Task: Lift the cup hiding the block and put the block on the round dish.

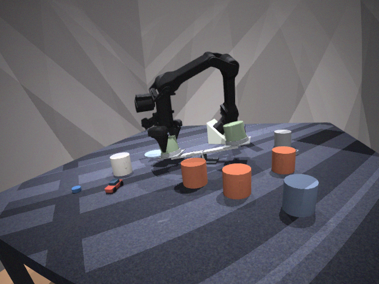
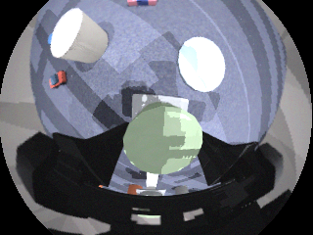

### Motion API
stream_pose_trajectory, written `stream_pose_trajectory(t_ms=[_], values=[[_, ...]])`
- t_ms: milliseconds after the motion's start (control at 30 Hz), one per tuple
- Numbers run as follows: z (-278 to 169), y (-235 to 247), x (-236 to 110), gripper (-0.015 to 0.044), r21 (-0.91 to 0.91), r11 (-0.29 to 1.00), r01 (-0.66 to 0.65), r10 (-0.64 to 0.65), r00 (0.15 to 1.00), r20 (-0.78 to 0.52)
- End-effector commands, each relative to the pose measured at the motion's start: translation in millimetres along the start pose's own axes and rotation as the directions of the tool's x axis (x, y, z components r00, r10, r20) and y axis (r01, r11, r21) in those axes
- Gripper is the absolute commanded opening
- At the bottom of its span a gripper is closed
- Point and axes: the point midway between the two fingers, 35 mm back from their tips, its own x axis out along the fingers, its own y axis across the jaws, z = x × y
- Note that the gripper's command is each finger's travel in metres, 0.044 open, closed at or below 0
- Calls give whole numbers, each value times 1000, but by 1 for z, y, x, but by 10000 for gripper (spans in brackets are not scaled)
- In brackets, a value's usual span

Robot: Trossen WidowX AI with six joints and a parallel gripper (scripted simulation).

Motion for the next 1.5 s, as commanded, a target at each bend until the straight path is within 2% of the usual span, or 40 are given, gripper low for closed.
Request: stream_pose_trajectory(t_ms=[0, 300, 667, 700, 1467], values=[[0, 0, 2, 361, 6, 1000, -4, 4, 1000, -2], [0, 0, 2, 301, 6, 1000, -4, 4, 1000, -2], [1, 2, -7, 12, 11, 1000, -6, 6, 1000, -1], [2, 2, -9, 0, 12, 1000, -6, 6, 1000, -1], [5, 5, -38, 0, 29, 1000, -10, 10, 1000, 1]])
